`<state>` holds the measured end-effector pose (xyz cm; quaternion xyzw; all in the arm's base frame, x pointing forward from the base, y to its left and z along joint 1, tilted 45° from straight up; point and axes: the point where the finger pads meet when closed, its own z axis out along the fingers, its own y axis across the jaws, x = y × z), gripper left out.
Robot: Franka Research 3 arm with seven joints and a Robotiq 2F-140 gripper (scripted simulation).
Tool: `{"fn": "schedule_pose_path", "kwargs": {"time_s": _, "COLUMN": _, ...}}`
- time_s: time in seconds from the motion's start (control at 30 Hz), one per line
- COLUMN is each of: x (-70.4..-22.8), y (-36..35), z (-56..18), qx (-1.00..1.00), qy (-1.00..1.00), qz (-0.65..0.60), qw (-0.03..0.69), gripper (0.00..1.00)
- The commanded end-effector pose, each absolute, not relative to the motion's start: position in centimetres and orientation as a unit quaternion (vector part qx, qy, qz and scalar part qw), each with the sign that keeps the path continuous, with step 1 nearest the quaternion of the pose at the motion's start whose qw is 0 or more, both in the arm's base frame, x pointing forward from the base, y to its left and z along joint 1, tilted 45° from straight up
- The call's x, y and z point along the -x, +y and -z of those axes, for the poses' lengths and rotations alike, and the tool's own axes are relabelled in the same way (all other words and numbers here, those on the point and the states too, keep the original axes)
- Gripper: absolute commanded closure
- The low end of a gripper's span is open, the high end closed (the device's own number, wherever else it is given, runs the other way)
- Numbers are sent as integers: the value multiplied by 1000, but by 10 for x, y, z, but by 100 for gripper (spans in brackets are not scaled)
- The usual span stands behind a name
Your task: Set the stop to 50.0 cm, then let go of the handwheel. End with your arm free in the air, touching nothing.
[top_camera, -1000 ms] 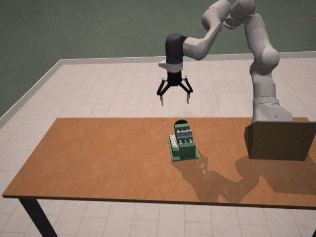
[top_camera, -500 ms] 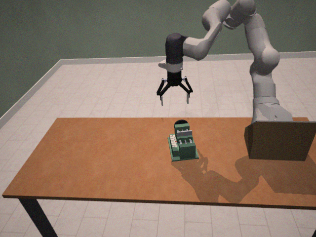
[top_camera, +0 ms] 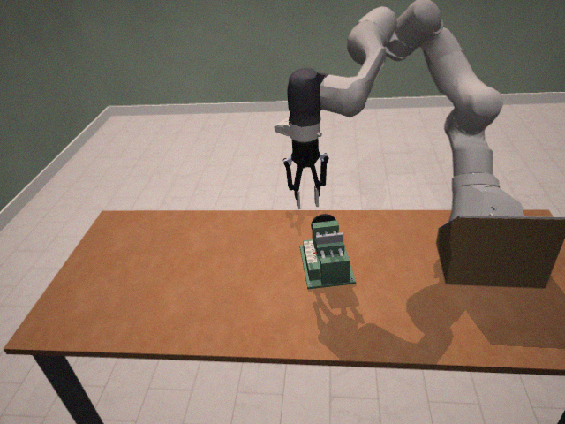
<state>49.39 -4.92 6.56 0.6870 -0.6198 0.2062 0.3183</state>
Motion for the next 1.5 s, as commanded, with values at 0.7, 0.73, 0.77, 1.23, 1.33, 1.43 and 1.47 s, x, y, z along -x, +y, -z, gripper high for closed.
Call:
{"fn": "schedule_pose_path", "kwargs": {"time_s": 0.7, "x": -506, "y": -49, "z": -14, "qx": -668, "qy": -636, "qz": -217, "qw": 319, "gripper": 67}}
{"fn": "schedule_pose_path", "kwargs": {"time_s": 0.73, "x": -506, "y": -49, "z": -14, "qx": -668, "qy": -636, "qz": -217, "qw": 319, "gripper": 67}}
{"fn": "schedule_pose_path", "kwargs": {"time_s": 0.77, "x": -506, "y": -49, "z": -14, "qx": -668, "qy": -636, "qz": -217, "qw": 319, "gripper": 67}}
{"fn": "schedule_pose_path", "kwargs": {"time_s": 1.23, "x": -506, "y": -49, "z": -14, "qx": -668, "qy": -636, "qz": -217, "qw": 319, "gripper": 67}}
{"fn": "schedule_pose_path", "kwargs": {"time_s": 1.33, "x": -506, "y": -49, "z": -14, "qx": -668, "qy": -636, "qz": -217, "qw": 319, "gripper": 67}}
{"fn": "schedule_pose_path", "kwargs": {"time_s": 1.43, "x": -506, "y": -49, "z": -14, "qx": -668, "qy": -636, "qz": -217, "qw": 319, "gripper": 67}}
{"fn": "schedule_pose_path", "kwargs": {"time_s": 1.47, "x": -506, "y": -49, "z": -14, "qx": -668, "qy": -636, "qz": -217, "qw": 319, "gripper": 67}}
